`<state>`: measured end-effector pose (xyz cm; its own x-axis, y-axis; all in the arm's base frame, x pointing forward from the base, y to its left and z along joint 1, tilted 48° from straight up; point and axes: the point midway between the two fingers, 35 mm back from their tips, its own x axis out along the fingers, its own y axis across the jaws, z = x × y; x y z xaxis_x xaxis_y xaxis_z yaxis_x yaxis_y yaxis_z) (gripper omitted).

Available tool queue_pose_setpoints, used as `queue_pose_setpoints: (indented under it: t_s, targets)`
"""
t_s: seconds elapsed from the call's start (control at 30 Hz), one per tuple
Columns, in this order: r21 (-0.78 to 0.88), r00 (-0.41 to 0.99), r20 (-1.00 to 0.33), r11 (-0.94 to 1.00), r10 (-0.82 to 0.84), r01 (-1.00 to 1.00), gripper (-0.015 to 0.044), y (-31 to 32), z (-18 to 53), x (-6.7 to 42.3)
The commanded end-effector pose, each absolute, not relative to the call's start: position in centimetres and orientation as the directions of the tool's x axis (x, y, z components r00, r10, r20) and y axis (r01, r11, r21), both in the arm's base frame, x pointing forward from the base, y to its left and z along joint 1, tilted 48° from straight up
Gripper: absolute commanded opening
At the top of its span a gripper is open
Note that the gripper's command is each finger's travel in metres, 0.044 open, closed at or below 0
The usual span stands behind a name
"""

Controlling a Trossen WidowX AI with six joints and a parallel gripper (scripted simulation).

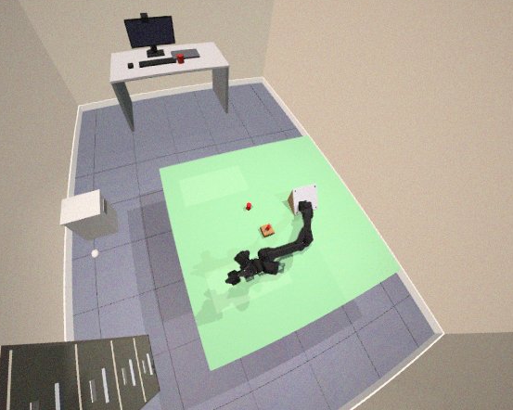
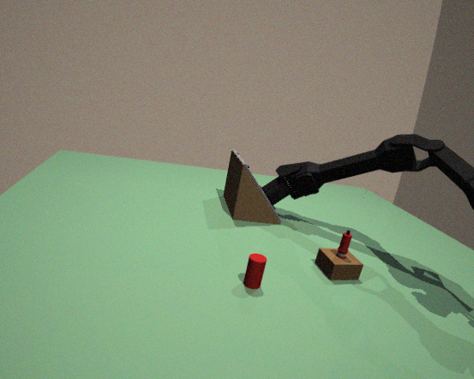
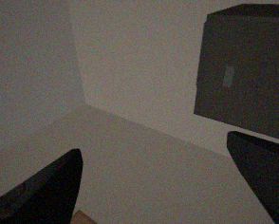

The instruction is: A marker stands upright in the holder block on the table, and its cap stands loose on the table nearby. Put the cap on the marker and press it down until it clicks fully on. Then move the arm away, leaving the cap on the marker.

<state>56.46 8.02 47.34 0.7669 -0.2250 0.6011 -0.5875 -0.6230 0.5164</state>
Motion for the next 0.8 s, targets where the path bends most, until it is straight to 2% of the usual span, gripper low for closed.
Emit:
queue_pose_setpoints:
  t_s: [0.0,0.07,0.17,0.23,0.33,0.43,0.57,0.77]
  targets:
    - [0.532,0.772,0.595,-0.611,-0.222,-0.586,0.0374,8.0,47.1,56.6]
    - [0.651,0.815,0.545,-0.512,-0.200,-0.560,0.0321,7.4,45.5,58.1]
    - [0.858,0.898,0.411,-0.265,-0.158,-0.440,0.0250,6.0,41.5,61.0]
    - [0.942,0.941,0.310,-0.093,-0.137,-0.323,0.0250,4.8,38.5,62.5]
    - [0.980,0.983,0.145,0.155,-0.112,-0.126,0.0250,2.9,33.8,64.3]
    - [0.925,0.995,-0.028,0.376,-0.093,0.061,0.0250,0.8,29.0,65.2]
    - [0.747,0.963,-0.259,0.618,-0.069,0.245,0.0250,-2.1,22.5,65.1]
    - [0.403,0.814,-0.581,0.865,-0.010,0.299,0.0250,-6.1,13.3,62.3]
